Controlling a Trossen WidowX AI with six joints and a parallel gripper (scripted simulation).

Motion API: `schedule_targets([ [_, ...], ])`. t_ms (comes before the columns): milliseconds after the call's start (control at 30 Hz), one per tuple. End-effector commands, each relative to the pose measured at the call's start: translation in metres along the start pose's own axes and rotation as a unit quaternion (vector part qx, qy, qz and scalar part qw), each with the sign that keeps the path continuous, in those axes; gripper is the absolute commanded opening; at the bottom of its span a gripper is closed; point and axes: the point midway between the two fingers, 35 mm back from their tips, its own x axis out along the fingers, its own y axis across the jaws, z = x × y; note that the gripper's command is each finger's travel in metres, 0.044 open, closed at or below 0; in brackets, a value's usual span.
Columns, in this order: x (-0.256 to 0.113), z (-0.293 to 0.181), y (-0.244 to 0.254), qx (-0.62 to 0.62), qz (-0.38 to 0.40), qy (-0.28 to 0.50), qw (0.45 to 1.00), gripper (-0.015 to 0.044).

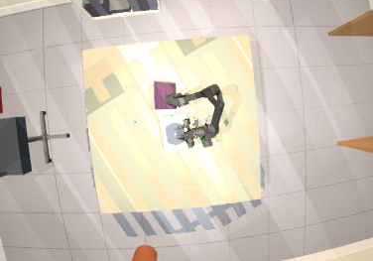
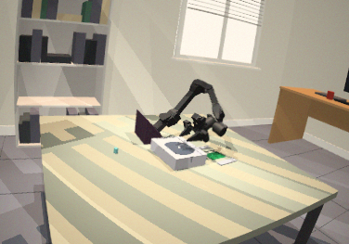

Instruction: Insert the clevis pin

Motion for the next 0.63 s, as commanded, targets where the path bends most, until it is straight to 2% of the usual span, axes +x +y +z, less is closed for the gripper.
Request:
schedule_targets([
  [0,-0.040,0.000,0.004,0.005,0.012,0.002,1.000,0.0370],
  [100,-0.072,0.002,-0.001,0.005,0.013,0.002,1.000,0.0440],
  [600,-0.074,0.002,-0.002,0.005,0.013,0.002,1.000,0.0440],
])
